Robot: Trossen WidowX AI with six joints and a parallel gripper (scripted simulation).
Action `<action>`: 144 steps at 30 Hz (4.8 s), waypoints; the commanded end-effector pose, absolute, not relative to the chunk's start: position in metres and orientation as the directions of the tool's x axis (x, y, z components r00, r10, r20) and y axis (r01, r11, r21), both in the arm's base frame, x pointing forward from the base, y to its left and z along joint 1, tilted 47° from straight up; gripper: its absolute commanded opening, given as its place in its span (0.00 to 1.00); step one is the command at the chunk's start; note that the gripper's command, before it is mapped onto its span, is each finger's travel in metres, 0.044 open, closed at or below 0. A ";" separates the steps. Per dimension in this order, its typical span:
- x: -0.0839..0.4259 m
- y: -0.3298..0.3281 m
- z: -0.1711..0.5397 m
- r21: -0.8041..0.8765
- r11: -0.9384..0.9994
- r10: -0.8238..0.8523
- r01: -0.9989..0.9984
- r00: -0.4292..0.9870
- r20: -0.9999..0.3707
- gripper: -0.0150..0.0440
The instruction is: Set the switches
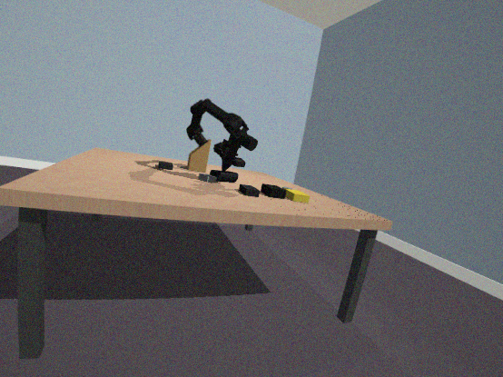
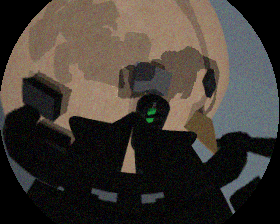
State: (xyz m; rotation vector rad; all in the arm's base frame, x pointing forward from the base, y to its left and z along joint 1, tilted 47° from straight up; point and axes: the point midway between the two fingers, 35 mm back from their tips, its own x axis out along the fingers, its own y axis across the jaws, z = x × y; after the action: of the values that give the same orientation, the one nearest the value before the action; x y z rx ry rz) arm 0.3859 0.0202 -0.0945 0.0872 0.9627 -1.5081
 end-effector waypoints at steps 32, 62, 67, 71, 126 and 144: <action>0.311 0.050 -0.129 -0.289 0.389 -0.708 0.875 0.083 -0.702 0.25; 0.236 0.041 -0.125 -0.113 0.551 -0.595 0.827 0.295 -0.748 0.25; 0.258 0.046 -0.128 -0.160 0.508 -0.631 0.846 0.240 -0.737 0.25; 0.275 0.049 -0.130 -0.198 0.471 -0.659 0.859 0.194 -0.727 0.25; 0.357 0.042 -0.115 -0.399 0.257 -0.767 0.880 -0.066 -0.639 0.25; 0.291 0.051 -0.129 -0.235 0.437 -0.681 0.868 0.148 -0.718 0.25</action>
State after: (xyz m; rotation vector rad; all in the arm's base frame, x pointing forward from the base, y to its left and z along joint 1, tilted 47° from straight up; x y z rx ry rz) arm 0.3032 0.0513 -0.1289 0.2463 0.8697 -1.1657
